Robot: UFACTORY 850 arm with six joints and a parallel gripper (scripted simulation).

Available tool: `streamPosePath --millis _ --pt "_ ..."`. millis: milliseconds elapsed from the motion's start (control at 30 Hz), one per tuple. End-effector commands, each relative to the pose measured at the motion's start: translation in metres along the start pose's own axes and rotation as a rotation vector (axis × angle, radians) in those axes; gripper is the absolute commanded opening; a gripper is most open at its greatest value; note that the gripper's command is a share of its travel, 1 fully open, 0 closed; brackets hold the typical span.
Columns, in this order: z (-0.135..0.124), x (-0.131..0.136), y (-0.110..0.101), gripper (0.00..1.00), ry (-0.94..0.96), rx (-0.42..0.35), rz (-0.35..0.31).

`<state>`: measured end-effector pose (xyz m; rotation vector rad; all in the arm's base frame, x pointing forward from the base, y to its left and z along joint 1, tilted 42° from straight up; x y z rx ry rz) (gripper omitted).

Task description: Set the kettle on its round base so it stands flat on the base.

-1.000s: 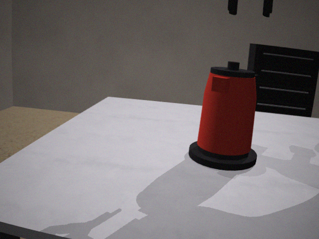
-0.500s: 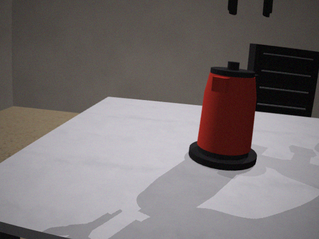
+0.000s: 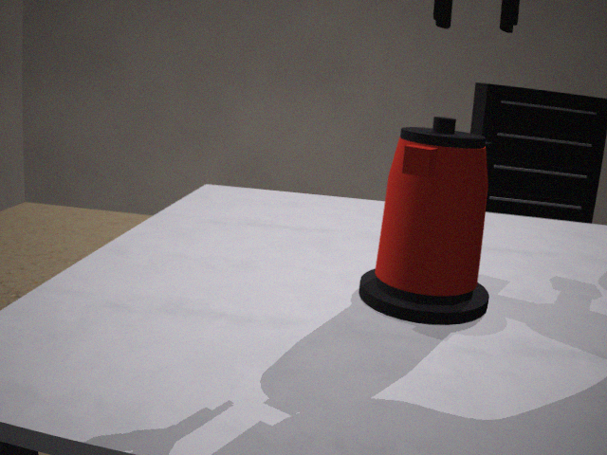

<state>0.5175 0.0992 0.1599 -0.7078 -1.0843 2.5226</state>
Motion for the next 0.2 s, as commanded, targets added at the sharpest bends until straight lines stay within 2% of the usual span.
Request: streamPosePath --millis 0,167 --pt "-0.0003 -0.0004 -0.0009 0.81 0.001 -0.002 0.001" --pt "-0.0003 -0.0004 -0.0009 0.81 0.001 -0.002 0.001"
Point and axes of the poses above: the point where the finger pads meet when closed, its own y axis out along the fingers, its own x axis across the jaws, z = x × y, the point moved 4 cm from there along -y, back along the fingers, and after that the axes turned 1 degree about y, right-handed, at the moved point
